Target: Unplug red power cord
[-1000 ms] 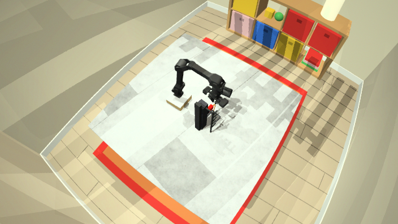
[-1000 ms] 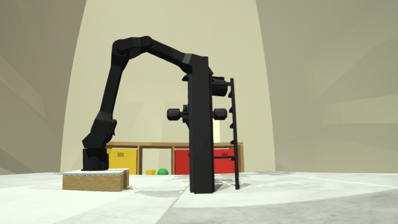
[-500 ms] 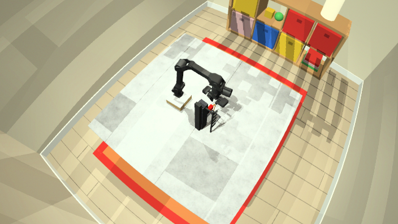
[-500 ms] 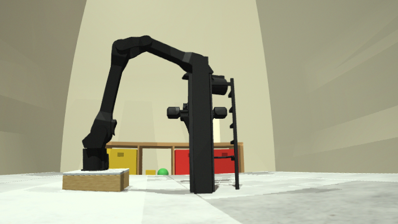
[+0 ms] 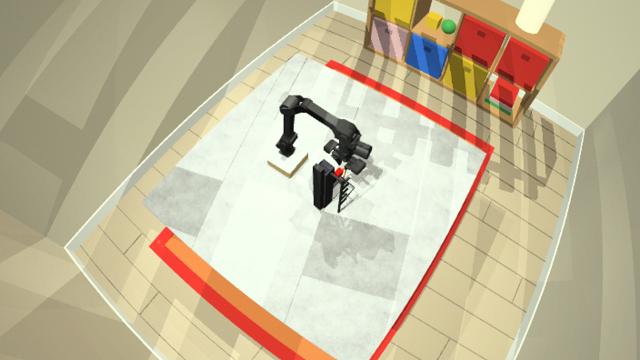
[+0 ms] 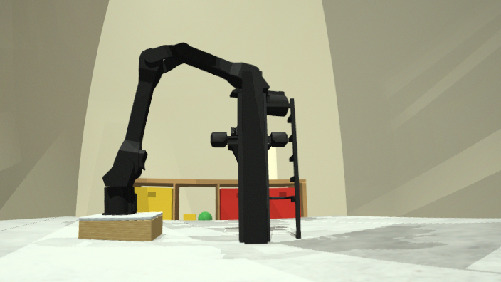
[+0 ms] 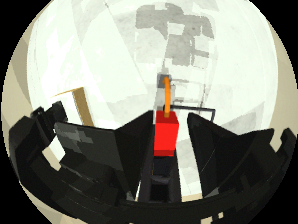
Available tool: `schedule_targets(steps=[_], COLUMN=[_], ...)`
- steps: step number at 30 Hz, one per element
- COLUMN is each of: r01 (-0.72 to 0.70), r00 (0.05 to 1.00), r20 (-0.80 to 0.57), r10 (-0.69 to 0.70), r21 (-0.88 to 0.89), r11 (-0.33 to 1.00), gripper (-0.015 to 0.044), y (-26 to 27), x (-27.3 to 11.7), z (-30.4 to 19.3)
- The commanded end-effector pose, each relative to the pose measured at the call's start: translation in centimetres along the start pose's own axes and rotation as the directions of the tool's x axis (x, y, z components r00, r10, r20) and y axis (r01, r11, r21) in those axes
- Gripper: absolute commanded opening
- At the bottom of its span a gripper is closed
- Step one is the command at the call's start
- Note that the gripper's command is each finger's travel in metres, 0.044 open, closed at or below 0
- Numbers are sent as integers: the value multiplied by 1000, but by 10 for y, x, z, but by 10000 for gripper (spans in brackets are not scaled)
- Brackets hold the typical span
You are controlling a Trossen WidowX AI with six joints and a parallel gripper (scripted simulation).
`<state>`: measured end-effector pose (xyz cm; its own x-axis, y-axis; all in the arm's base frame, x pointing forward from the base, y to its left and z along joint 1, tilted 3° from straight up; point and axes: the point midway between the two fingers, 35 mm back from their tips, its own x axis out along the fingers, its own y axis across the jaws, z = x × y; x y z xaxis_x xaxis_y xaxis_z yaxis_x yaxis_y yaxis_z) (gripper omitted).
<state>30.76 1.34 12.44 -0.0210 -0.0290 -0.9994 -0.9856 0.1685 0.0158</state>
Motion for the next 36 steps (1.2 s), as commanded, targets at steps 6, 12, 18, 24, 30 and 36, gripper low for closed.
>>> schedule_targets(steps=[6, 12, 18, 24, 30, 36], r01=[3, 3, 3, 3, 4, 4], r00=[1000, 1000, 1000, 1000, 1000, 1000], r20=[-5, -6, -6, -6, -2, -2], r10=[-3, -3, -3, -3, -4, -4], r21=[-4, -4, -4, -4, 2, 2], r11=[1000, 1000, 1000, 1000, 1000, 1000], gripper=[160, 160, 160, 160, 81, 41], y=[1, 1, 1, 1, 0, 0], x=[-1, -1, 1, 10, 8, 8], z=[-16, -25, -26, -26, -26, -26])
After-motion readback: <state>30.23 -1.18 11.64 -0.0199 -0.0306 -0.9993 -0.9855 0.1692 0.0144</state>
